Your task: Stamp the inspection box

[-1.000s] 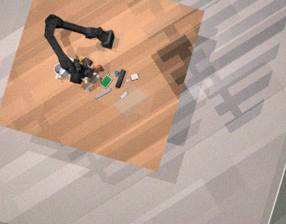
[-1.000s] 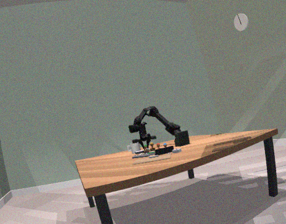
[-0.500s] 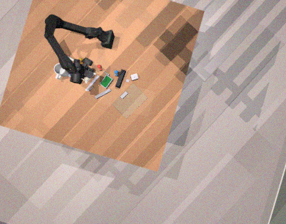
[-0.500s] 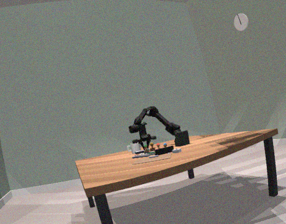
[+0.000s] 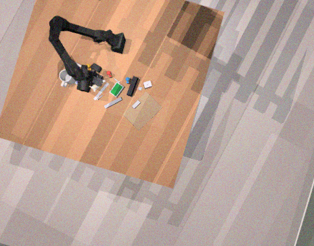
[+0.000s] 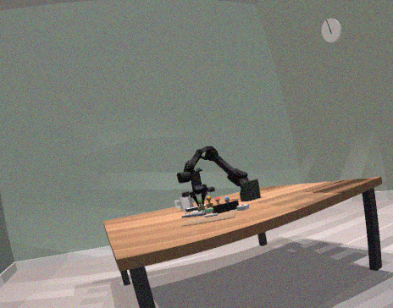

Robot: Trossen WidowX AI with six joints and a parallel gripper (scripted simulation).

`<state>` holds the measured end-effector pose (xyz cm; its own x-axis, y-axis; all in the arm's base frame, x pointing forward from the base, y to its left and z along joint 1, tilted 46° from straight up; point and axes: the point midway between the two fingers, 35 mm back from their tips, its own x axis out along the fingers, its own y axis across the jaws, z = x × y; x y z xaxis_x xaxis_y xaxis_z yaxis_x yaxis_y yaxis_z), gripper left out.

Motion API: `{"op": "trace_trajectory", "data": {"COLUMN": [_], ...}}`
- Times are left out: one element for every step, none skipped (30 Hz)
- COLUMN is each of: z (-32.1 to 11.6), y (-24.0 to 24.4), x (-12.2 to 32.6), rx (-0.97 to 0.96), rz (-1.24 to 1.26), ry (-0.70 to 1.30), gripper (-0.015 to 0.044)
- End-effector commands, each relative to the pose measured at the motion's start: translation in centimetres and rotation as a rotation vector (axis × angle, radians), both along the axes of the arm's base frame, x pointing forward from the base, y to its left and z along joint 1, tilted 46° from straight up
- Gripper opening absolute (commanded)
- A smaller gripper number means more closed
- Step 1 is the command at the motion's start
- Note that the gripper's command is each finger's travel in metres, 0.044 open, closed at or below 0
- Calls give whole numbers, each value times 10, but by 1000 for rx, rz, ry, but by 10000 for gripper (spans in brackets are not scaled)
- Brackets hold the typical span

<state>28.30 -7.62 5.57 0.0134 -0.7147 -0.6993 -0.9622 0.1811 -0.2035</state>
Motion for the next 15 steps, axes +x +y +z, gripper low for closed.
{"op": "trace_trajectory", "data": {"z": [0,0,0,0,0,0,0,0,0,0,0,0,0,0,1], "y": [-2,-2,-2,-2,-2,-2,-2,-2,-2,-2,-2,-2,-2,-1,-1], "x": [1,1,1,1,1,1,1,1,1,1,1,1,1,1,1], "rx": [-6,-6,-6,-6,-6,-6,-6,-6,-6,-6,-6,-6,-6,-6,-5], "rz": [-1,-1,-1,-1,-1,-1,-1,-1,-1,-1,-1,-1,-1,-1,-1], "ry": [-2,-2,-2,-2,-2,-2,-2,-2,-2,-2,-2,-2,-2,-2,-2], "gripper": [0,0,0,0,0,0,0,0,0,0,0,0,0,0,0]}}
